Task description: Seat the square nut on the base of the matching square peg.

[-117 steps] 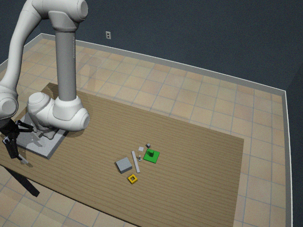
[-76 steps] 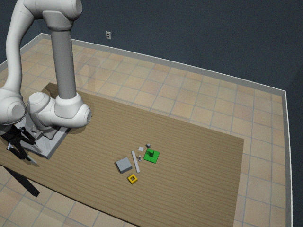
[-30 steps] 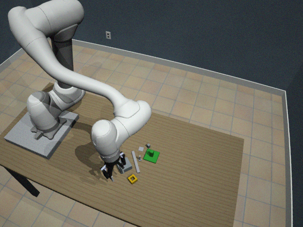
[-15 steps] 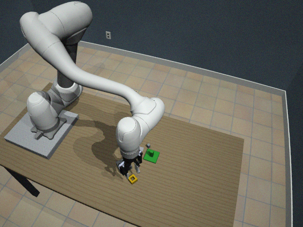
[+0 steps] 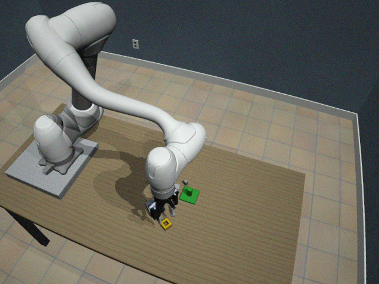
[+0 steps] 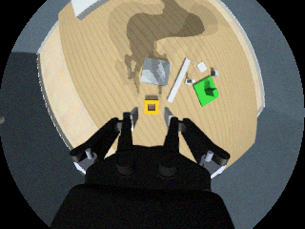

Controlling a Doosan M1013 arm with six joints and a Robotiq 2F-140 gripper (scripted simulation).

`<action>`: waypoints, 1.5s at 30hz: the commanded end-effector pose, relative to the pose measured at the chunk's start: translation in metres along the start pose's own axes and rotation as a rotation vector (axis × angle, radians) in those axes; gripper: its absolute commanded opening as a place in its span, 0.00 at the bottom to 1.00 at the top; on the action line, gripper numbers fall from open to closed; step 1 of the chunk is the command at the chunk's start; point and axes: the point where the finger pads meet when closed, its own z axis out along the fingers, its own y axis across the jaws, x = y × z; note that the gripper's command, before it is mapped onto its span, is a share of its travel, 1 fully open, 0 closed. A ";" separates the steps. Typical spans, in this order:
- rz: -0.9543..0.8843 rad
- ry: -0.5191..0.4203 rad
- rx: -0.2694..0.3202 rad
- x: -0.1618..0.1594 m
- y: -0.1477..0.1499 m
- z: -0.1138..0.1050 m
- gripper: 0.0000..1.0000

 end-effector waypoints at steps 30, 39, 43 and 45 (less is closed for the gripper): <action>0.000 0.000 0.000 0.000 0.000 0.077 0.00; 0.000 0.000 0.000 0.000 0.000 0.077 0.00; 0.000 0.000 0.000 0.000 0.000 0.076 0.00; 0.000 0.000 0.000 0.000 0.000 0.074 0.00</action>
